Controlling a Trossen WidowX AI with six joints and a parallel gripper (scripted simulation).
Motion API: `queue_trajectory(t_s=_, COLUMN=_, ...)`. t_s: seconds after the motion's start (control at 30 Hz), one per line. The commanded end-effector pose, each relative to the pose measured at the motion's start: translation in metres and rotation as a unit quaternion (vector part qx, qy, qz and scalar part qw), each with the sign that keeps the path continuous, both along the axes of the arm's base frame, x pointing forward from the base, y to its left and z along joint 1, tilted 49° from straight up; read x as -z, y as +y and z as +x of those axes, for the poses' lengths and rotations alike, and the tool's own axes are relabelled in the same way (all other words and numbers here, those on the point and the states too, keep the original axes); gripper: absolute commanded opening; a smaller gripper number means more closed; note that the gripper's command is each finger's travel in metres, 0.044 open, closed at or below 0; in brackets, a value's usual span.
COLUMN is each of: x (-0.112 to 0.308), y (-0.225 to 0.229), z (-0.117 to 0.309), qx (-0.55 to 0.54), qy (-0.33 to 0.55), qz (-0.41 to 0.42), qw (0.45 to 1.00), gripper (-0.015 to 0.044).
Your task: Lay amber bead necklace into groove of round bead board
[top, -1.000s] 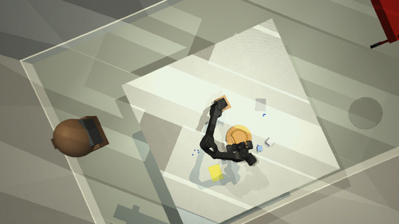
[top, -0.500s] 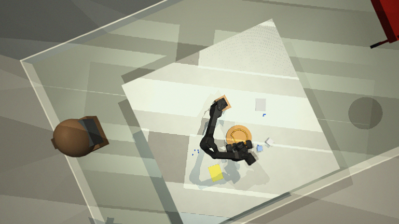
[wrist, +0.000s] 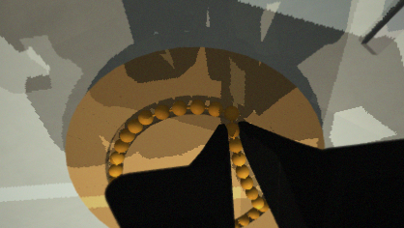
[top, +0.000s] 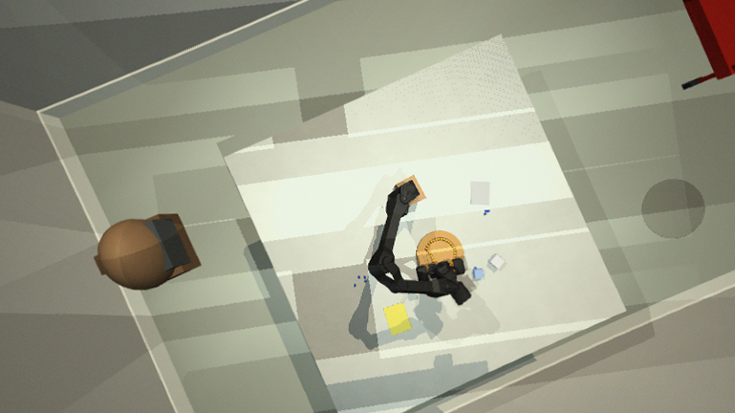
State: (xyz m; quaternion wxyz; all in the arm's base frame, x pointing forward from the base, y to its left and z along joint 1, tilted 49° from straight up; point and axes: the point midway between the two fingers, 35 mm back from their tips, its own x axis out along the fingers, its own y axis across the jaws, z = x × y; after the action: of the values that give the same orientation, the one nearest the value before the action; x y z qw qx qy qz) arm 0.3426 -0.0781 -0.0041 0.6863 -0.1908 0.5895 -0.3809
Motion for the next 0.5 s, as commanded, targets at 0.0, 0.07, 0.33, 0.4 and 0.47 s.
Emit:
queue_trajectory(t_s=0.0, x=-0.0003, y=0.0004, z=0.0002, qx=0.0, qy=0.0, qz=0.0, qw=1.0, gripper=0.0)
queue_trajectory(t_s=0.07, x=-0.0003, y=0.0004, z=0.0002, qx=0.0, qy=0.0, qz=0.0, qw=1.0, gripper=0.0)
queue_trajectory(t_s=0.33, x=-0.0003, y=0.0004, z=0.0002, qx=0.0, qy=0.0, qz=0.0, qw=1.0, gripper=0.0)
queue_trajectory(t_s=0.4, x=-0.0015, y=0.0017, z=0.0001, qx=-0.001, qy=0.0, qz=-0.001, qw=1.0, gripper=0.0)
queue_trajectory(t_s=0.47, x=-0.0038, y=0.0041, z=-0.0001, qx=-0.002, qy=0.001, qz=-0.003, qw=1.0, gripper=0.0)
